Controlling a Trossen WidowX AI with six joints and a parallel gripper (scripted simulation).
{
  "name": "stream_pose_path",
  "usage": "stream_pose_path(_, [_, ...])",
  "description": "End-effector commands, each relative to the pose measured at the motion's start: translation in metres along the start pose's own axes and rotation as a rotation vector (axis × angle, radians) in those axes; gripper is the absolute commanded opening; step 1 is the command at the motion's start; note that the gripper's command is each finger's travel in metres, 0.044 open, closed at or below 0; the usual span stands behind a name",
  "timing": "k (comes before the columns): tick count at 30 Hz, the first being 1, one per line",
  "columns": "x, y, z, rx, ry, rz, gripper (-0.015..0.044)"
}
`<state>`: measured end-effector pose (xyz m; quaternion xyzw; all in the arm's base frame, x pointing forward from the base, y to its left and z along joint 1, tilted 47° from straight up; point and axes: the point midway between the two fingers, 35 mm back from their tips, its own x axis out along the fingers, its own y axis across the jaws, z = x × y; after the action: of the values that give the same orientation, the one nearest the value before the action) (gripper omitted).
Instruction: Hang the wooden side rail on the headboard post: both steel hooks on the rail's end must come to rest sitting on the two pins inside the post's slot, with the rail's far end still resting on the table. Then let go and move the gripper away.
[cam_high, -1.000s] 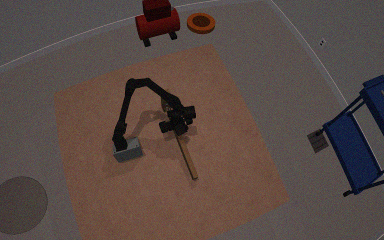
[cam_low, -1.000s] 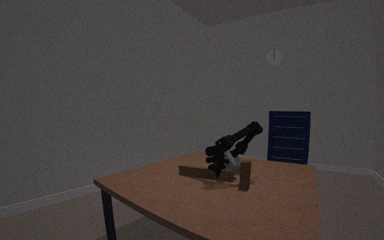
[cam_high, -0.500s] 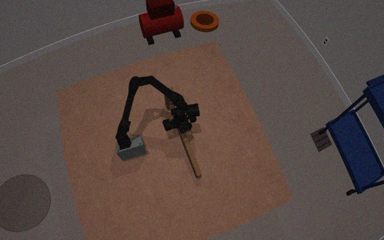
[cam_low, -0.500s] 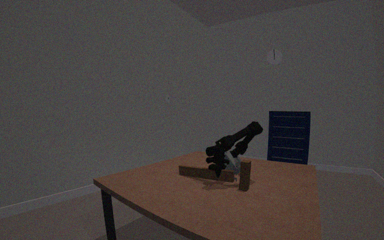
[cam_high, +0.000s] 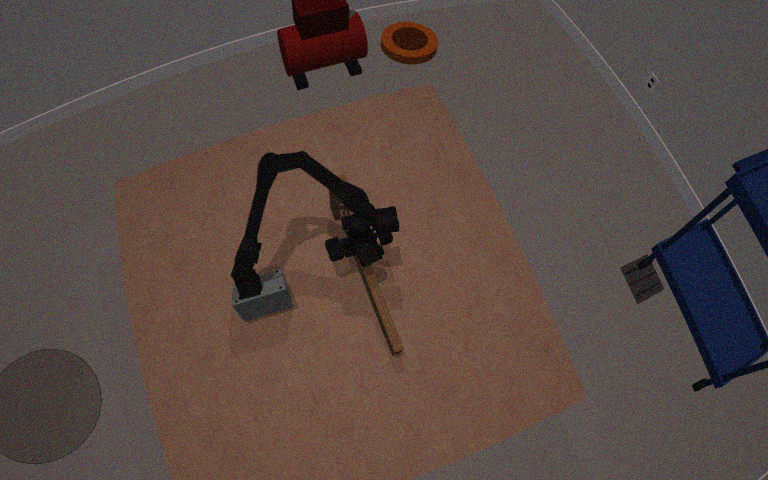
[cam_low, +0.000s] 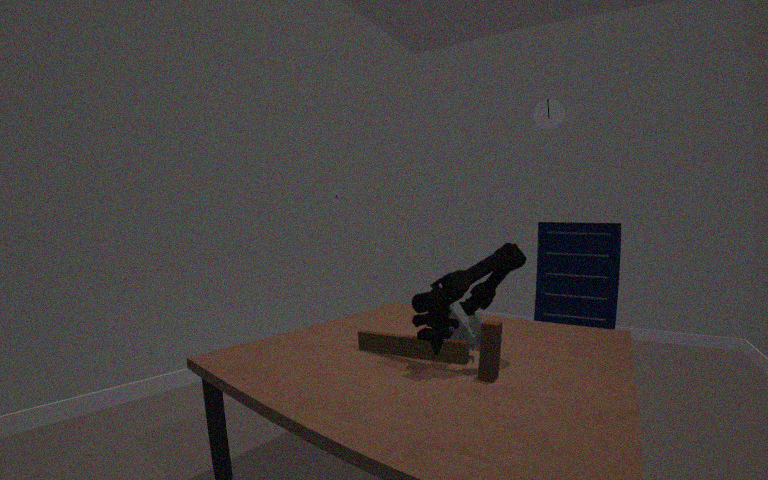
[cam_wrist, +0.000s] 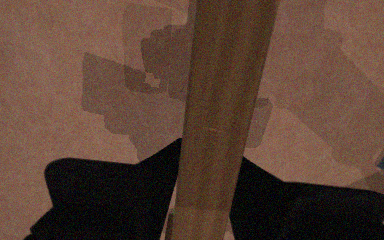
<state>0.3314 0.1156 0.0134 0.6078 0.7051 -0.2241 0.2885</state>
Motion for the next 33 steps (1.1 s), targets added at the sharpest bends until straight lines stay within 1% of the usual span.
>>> stream_pose_path(1, [-0.0021, 0.0010, -0.0006, 0.003, 0.001, 0.007, 0.0000])
stream_pose_path(33, [-0.0020, 0.0007, -0.0041, 0.003, 0.001, 0.007, 0.0000])
